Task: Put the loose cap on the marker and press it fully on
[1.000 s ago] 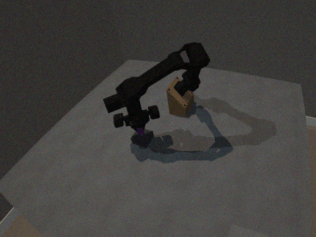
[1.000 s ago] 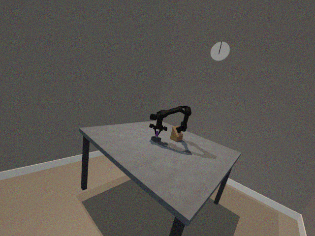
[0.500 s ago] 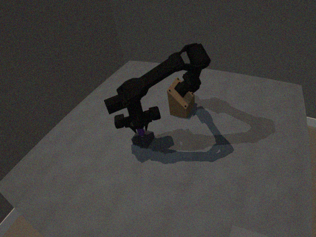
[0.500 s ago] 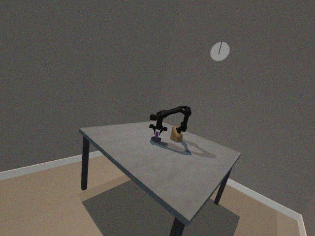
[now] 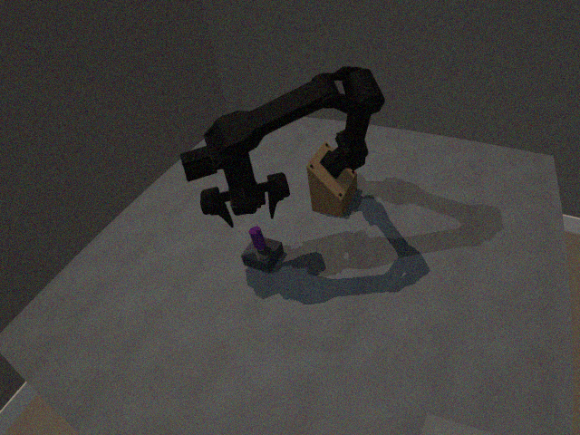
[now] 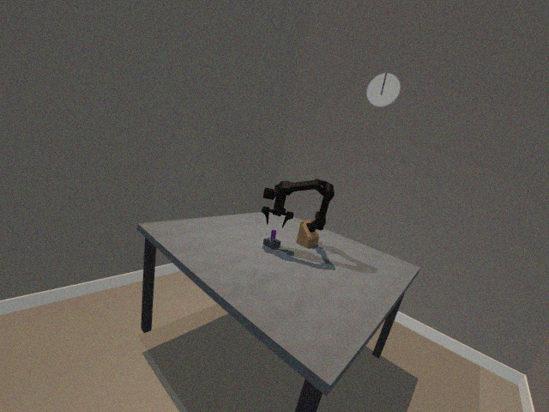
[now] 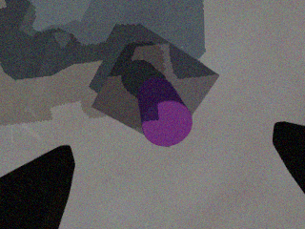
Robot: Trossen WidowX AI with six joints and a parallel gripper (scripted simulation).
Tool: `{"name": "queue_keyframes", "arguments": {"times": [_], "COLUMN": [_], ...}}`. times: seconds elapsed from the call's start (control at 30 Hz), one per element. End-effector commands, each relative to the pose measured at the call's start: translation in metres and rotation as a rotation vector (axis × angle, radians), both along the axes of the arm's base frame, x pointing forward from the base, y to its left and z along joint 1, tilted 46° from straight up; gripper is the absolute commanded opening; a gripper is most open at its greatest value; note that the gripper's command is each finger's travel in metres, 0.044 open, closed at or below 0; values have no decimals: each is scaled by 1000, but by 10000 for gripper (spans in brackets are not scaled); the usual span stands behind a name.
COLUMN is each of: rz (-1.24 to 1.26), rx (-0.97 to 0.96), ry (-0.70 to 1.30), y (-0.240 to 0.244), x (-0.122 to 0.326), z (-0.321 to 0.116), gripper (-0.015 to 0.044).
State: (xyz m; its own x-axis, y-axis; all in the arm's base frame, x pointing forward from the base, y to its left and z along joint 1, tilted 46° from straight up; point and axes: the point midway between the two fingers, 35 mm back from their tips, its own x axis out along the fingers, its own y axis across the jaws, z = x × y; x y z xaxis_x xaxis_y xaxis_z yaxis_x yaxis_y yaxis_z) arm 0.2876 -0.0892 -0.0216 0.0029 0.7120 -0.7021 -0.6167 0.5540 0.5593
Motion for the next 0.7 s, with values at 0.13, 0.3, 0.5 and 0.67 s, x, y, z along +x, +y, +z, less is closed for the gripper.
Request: {"name": "queue_keyframes", "arguments": {"times": [0.13,0.3,0.5,0.67], "rz": [0,-287,-451,-451], "rx": [-1,1,2,2], "ry": [10,301,466,466], "y": [-7,-4,-3,-3], "x": [-1,-2,-2,-2], "z": [10,4,0,0], "gripper": [414,282,125,0]}}
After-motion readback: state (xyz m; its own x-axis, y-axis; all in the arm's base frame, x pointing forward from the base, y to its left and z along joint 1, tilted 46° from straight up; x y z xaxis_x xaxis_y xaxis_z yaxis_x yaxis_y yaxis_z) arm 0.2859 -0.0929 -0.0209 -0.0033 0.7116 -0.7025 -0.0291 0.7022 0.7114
